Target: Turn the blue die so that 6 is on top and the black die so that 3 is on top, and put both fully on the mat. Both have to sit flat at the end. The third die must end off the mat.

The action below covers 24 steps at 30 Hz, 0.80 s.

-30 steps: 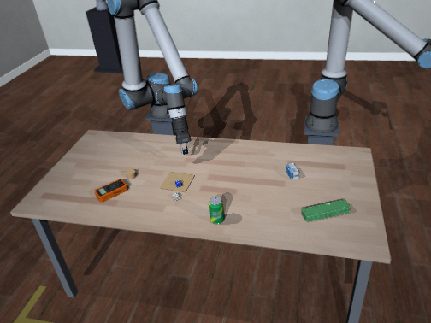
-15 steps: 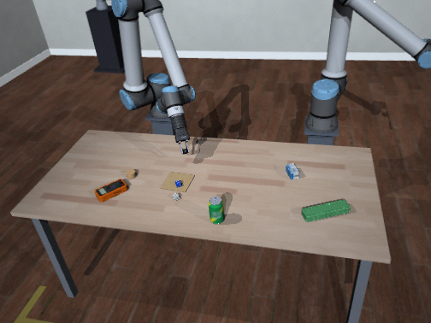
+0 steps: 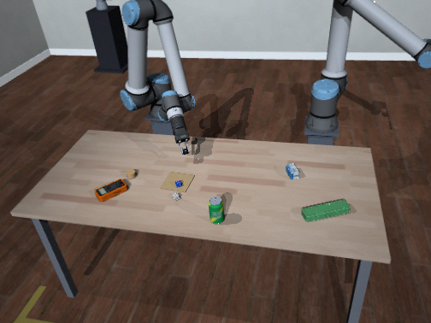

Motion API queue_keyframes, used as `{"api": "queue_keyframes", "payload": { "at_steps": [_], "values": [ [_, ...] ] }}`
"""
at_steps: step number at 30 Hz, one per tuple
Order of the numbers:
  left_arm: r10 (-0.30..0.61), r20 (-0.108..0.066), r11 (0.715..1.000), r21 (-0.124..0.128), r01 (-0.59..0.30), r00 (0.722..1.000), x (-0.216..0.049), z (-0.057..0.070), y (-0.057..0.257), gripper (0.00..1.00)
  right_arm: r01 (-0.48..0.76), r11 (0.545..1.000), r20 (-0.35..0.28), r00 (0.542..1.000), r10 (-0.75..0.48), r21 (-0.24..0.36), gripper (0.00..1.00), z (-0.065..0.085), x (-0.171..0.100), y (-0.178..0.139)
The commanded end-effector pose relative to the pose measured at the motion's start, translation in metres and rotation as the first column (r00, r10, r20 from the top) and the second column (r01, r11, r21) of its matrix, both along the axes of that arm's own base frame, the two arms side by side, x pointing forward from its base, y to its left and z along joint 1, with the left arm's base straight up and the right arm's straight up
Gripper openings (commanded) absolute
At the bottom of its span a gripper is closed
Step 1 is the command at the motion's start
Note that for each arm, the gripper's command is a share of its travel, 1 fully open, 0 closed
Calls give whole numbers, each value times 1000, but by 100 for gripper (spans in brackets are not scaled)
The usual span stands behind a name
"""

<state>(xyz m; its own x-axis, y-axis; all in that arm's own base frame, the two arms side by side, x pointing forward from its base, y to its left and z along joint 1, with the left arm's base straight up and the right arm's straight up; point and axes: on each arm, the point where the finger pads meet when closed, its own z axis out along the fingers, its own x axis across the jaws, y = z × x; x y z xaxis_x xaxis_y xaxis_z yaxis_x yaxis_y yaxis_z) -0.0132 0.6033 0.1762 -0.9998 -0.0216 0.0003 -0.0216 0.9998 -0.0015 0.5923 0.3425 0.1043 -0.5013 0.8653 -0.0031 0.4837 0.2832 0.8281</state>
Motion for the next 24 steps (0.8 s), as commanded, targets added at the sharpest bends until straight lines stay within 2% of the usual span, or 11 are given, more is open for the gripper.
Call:
{"api": "queue_keyframes", "payload": {
  "at_steps": [1,9,24],
  "values": [
    [0,0,1000,2,0,1000,0,1,1,100,-3,999,54,999,1,34,49,1,1,2],
    [0,0,1000,2,0,1000,0,1,1,100,-3,999,86,996,-2,54,49,1,0,1],
    [0,0,1000,2,0,1000,0,1,1,100,-3,998,90,996,-2,56,49,-2,0,0]
  ]
}}
